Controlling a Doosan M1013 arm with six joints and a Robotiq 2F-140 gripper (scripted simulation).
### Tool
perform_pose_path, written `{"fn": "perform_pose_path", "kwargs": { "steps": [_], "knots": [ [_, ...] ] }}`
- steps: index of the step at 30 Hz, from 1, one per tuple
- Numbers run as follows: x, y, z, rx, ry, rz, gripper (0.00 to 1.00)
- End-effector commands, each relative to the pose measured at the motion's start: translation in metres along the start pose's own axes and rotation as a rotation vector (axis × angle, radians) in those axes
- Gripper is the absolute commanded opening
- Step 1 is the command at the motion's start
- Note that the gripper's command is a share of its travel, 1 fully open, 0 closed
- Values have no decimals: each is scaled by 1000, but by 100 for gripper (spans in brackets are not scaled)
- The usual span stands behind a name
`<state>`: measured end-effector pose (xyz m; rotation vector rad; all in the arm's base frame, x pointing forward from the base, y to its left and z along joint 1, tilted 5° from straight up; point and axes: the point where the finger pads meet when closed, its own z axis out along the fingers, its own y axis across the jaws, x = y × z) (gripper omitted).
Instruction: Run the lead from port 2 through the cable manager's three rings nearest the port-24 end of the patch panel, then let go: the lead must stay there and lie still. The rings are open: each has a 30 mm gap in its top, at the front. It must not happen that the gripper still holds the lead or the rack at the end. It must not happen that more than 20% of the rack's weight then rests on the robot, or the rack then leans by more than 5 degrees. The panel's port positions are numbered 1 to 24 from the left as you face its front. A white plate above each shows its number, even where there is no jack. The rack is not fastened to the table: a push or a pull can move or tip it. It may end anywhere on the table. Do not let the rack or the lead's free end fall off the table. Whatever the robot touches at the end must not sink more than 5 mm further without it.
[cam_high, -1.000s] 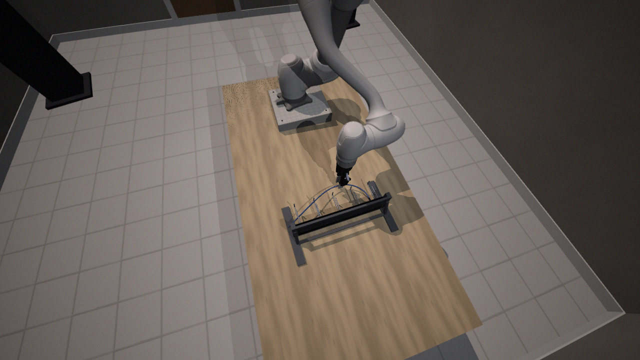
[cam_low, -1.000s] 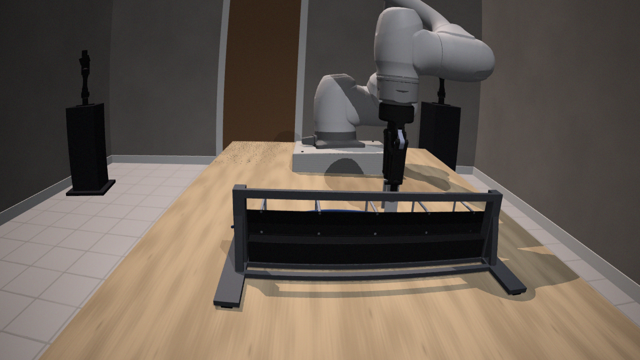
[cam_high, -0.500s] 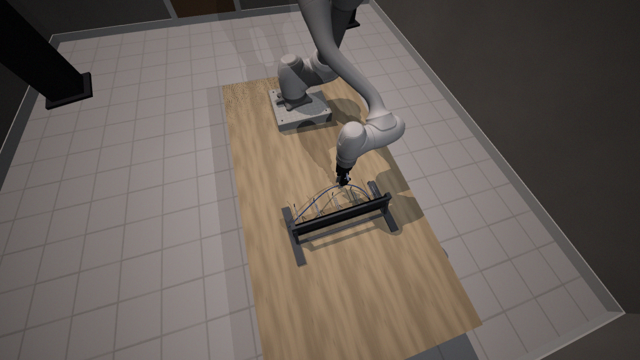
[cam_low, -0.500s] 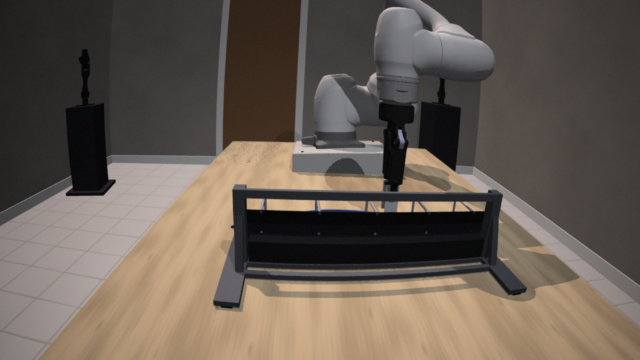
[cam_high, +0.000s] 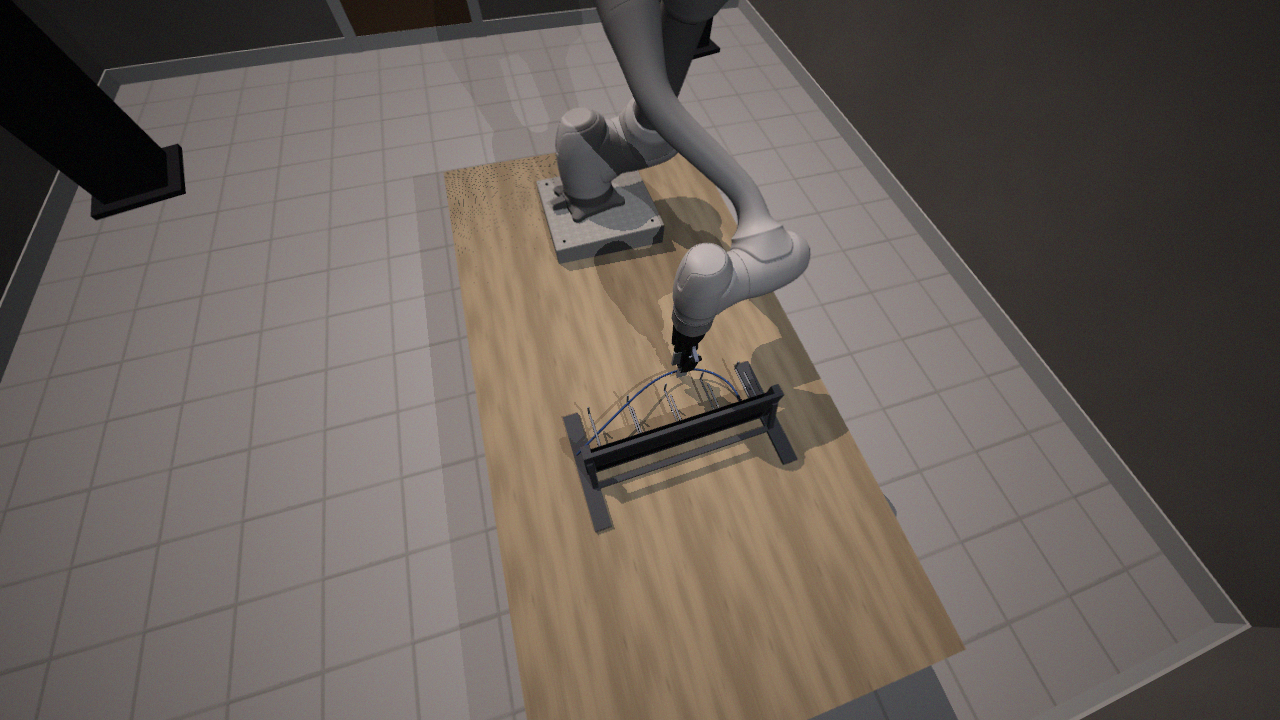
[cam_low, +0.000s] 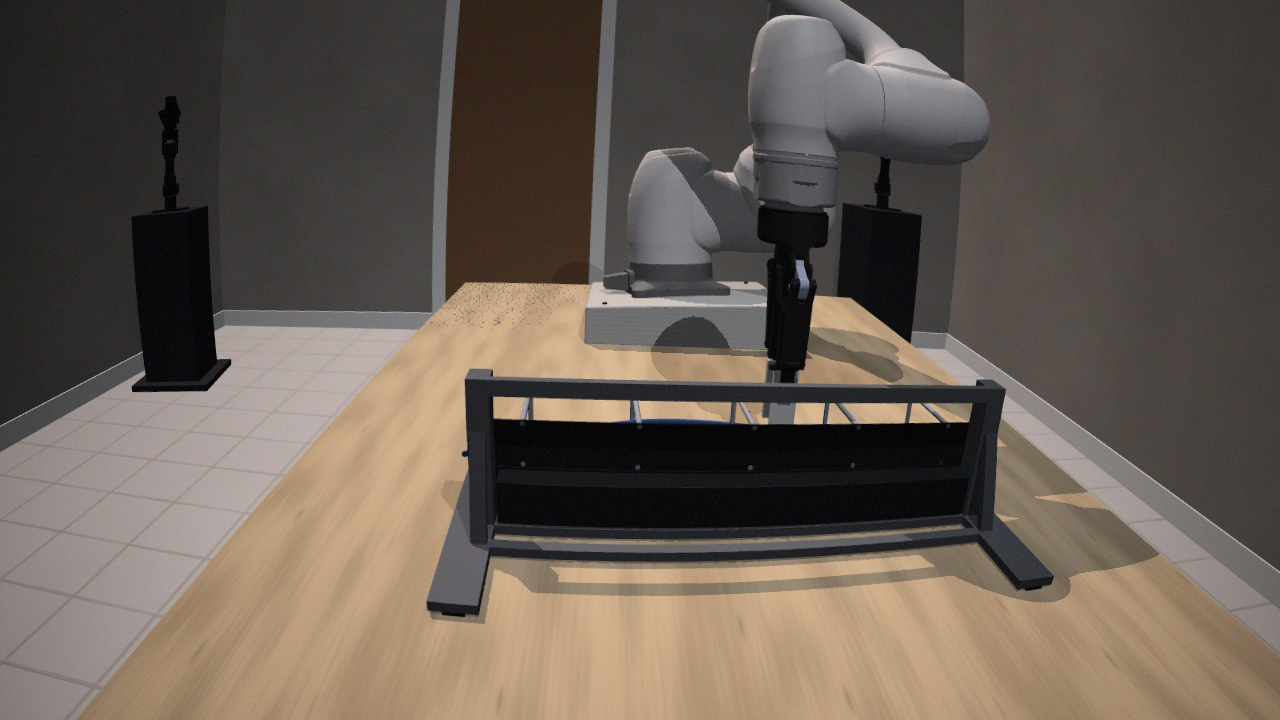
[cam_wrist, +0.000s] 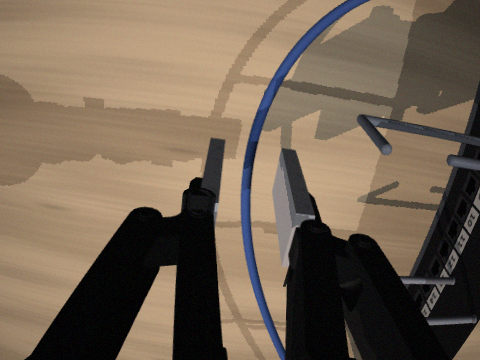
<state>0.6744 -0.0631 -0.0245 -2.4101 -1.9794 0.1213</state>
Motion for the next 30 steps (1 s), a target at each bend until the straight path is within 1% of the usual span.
{"fn": "perform_pose_path", "kwargs": {
  "steps": [1,30],
  "knots": [
    [0,0,1,0,0,0,20],
    [0,0,15,0,0,0,20]
  ]
}}
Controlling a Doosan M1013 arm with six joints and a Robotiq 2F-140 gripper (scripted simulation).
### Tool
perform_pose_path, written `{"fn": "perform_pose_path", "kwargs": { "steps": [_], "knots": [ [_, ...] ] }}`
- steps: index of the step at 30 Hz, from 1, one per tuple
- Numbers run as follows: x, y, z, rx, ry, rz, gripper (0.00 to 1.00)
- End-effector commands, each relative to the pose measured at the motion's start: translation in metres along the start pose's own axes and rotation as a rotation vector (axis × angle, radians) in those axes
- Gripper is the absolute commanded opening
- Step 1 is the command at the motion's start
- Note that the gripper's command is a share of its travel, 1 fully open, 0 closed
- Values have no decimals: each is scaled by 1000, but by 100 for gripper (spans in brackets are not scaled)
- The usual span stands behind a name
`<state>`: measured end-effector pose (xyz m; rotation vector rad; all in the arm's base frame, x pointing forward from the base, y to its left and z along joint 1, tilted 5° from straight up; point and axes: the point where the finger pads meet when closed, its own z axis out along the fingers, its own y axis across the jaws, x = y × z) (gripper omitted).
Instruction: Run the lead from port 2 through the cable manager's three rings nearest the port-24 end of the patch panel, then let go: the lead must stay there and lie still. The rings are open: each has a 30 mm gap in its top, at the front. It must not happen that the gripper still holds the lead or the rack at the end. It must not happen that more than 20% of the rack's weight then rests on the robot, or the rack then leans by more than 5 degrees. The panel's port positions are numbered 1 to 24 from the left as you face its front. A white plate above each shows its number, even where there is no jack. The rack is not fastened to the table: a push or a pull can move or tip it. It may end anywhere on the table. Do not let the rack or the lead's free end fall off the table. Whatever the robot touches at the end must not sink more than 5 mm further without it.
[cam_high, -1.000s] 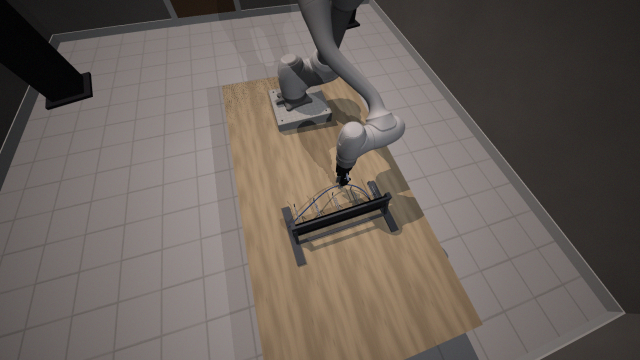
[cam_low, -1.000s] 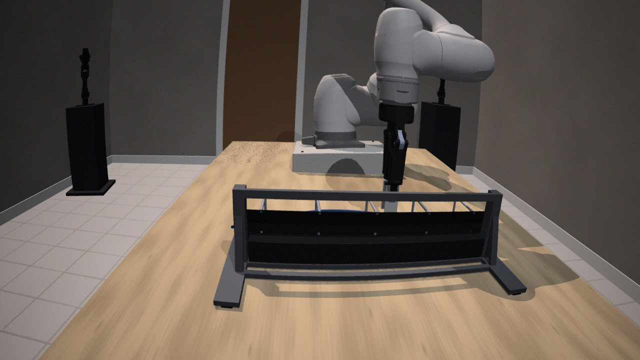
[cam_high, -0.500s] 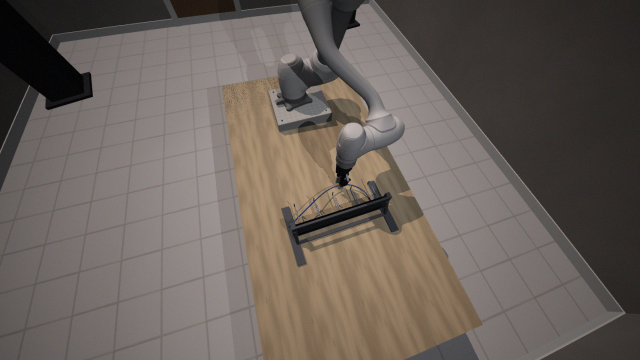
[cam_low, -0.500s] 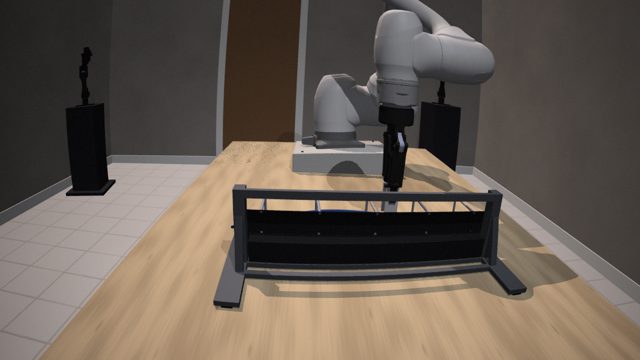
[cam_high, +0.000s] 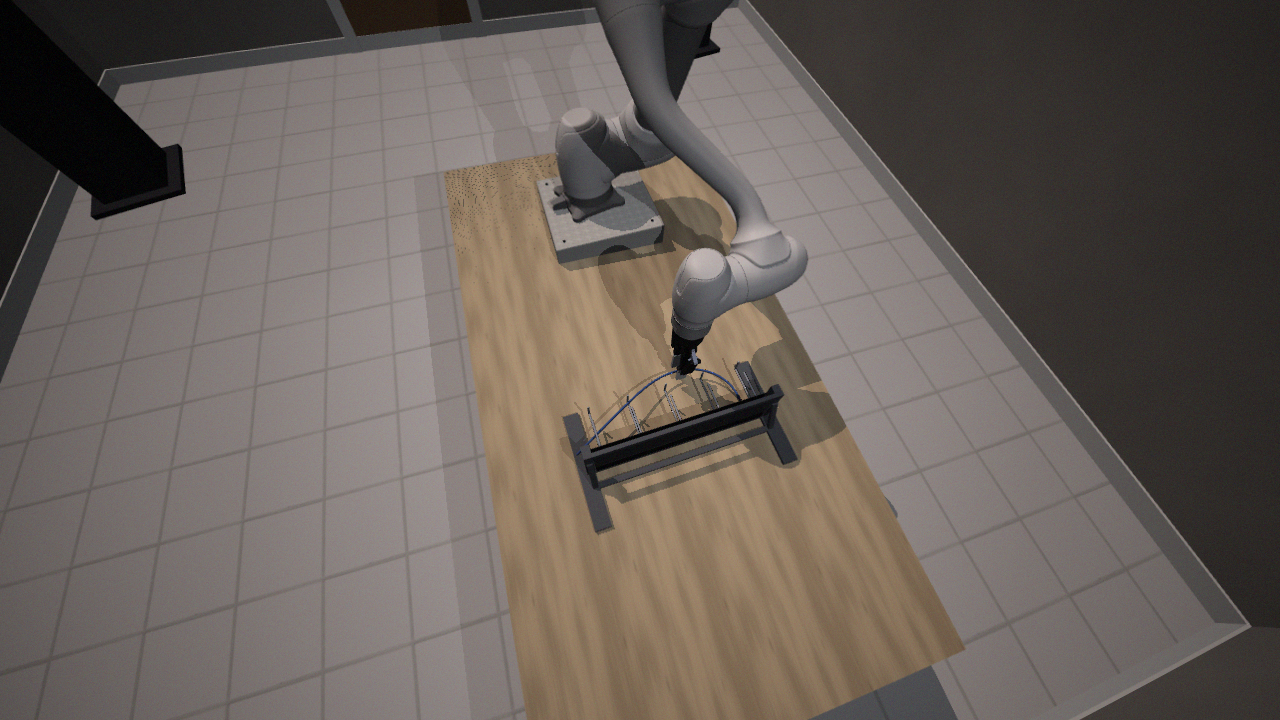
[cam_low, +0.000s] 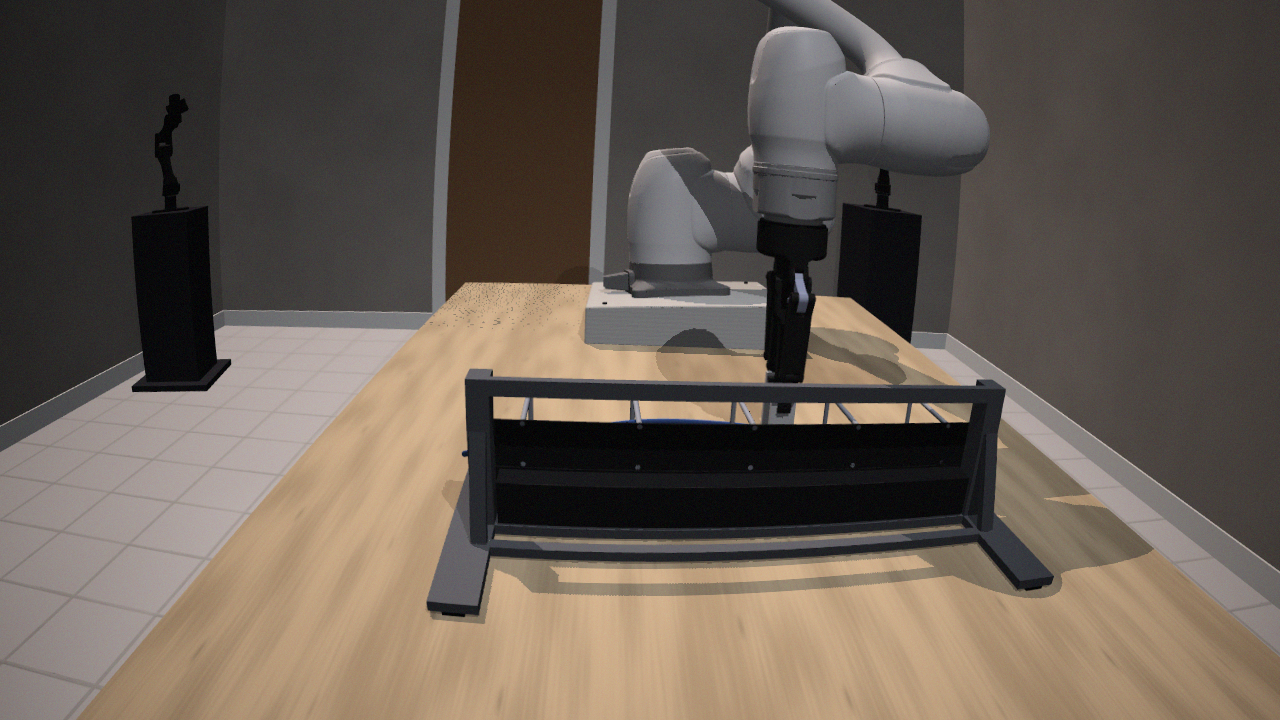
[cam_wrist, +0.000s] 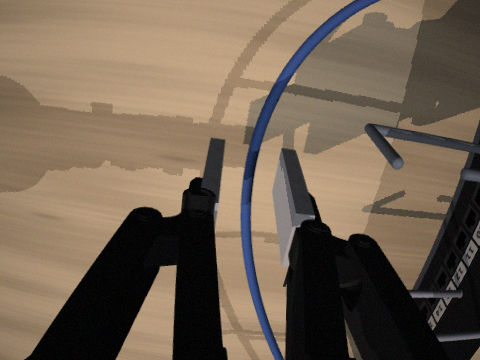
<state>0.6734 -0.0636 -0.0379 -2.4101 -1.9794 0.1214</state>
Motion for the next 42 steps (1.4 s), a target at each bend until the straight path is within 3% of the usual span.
{"fn": "perform_pose_path", "kwargs": {
  "steps": [1,42],
  "knots": [
    [0,0,2,0,0,0,20],
    [0,0,6,0,0,0,20]
  ]
}}
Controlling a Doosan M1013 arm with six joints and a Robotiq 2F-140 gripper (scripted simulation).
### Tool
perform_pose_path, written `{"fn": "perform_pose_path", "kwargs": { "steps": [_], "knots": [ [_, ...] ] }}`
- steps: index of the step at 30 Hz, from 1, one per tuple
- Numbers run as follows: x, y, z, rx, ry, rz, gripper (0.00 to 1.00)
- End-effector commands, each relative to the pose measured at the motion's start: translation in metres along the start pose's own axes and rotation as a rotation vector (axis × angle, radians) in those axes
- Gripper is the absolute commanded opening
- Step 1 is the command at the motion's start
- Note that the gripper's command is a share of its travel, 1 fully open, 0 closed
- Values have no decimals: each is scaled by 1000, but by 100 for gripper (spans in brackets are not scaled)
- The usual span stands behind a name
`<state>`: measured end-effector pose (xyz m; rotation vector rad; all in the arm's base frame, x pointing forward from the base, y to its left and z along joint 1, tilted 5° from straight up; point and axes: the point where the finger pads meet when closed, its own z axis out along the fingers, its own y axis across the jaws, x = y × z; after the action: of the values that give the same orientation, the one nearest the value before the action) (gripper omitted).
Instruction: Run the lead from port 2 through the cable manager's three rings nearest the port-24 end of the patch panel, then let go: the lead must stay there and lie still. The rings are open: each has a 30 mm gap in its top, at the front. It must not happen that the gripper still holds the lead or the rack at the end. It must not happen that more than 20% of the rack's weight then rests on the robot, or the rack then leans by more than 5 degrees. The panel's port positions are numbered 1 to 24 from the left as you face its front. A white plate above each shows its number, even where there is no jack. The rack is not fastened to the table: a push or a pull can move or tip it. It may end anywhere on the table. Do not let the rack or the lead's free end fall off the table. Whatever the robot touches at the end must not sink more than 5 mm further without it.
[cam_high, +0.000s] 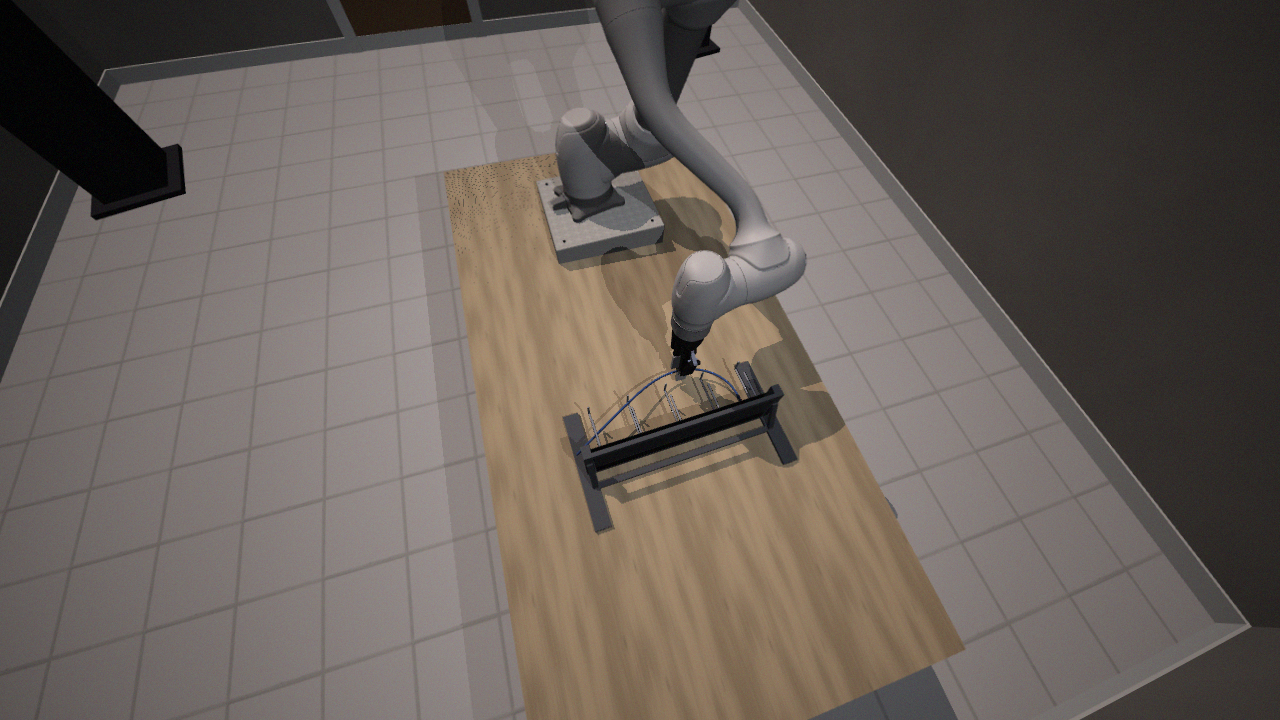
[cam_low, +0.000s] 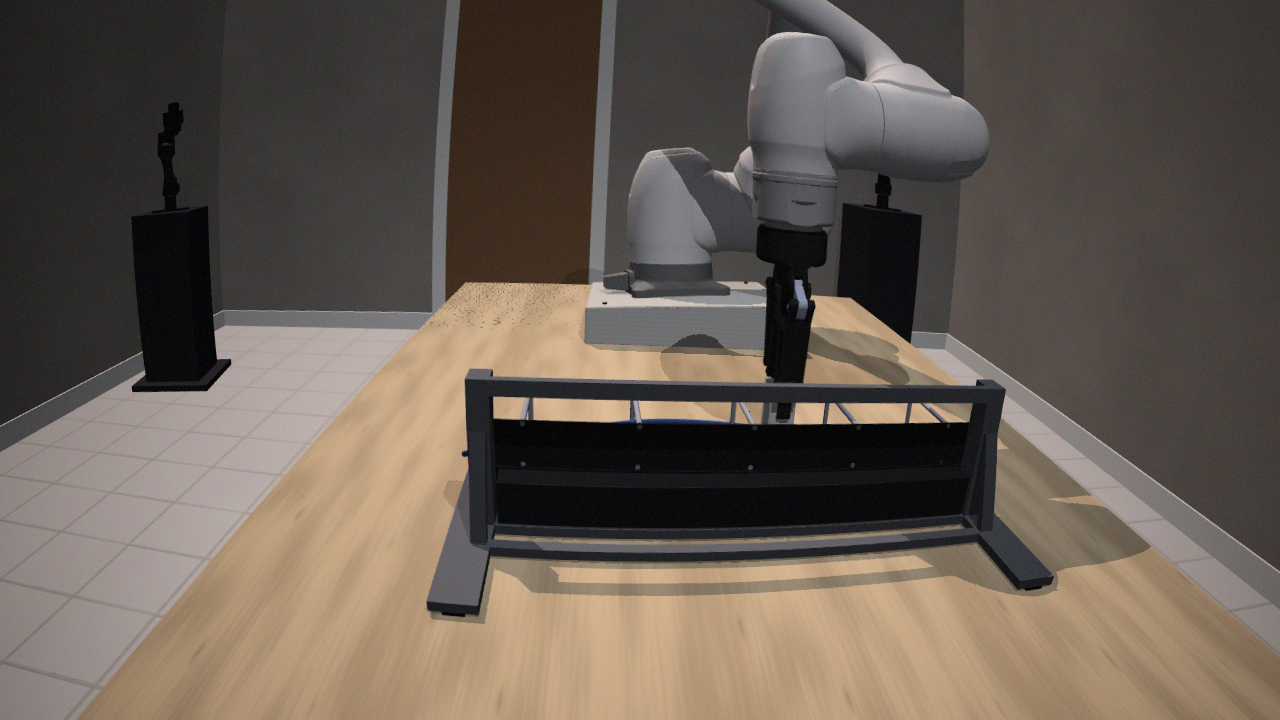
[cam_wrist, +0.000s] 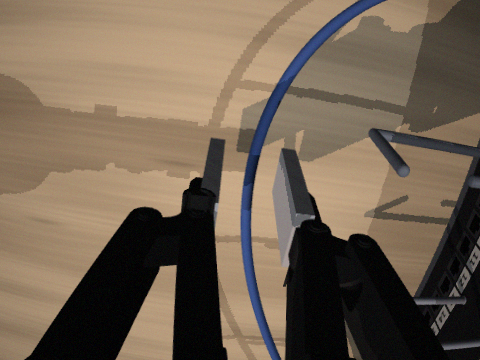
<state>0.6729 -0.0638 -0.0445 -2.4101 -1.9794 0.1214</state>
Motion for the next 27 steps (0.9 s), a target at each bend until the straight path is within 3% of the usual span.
{"fn": "perform_pose_path", "kwargs": {
  "steps": [1,15,16,27],
  "knots": [
    [0,0,0,0,0,0,20],
    [0,0,0,0,0,0,20],
    [0,0,0,0,0,0,0],
    [0,0,0,0,0,0,0]
  ]
}}
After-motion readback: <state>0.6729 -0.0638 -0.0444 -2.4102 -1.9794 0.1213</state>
